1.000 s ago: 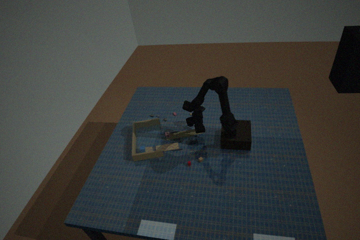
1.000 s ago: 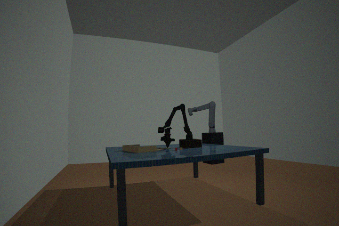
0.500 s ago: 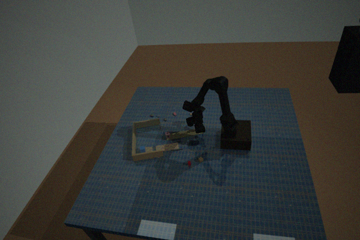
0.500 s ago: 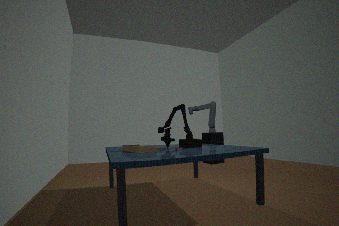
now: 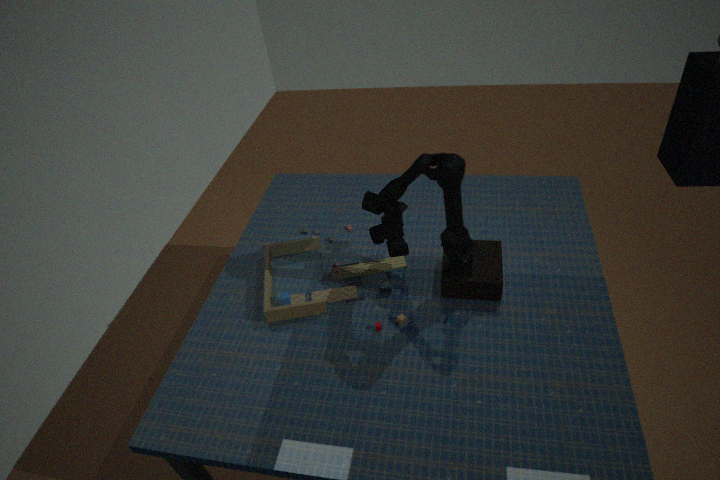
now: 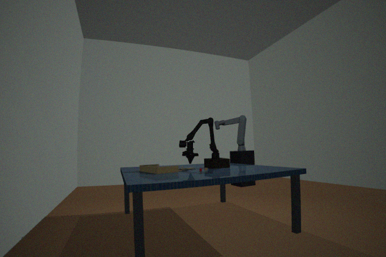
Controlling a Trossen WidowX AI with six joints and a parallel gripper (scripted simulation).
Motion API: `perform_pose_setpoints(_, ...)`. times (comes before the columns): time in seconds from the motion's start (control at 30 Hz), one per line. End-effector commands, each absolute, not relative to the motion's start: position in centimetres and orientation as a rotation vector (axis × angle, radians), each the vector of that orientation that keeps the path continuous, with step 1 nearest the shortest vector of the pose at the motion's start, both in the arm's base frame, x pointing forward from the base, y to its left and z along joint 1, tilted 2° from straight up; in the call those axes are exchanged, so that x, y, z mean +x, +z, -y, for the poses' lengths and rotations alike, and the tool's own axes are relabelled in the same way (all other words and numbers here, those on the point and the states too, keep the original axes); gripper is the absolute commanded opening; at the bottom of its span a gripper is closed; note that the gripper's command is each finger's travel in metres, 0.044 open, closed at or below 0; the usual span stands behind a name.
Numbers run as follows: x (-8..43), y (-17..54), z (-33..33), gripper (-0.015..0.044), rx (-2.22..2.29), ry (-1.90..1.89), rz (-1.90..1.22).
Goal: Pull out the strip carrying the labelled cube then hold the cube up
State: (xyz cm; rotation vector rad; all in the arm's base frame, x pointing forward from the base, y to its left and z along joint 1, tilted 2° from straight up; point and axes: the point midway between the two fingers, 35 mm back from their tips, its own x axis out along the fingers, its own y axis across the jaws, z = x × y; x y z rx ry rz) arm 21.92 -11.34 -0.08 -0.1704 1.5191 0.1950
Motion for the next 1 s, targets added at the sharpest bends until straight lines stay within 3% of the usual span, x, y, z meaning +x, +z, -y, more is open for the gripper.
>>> perform_pose_setpoints(0.0,23.2,0.1,10.9,0.0079,-0.244,0.274,-1.522)
perform_pose_setpoints(0.47,29.1,1.1,9.2,0.0440,-0.270,0.300,-1.513)
perform_pose_setpoints(0.97,35.4,2.3,7.4,0.0440,-0.269,0.301,-1.506)
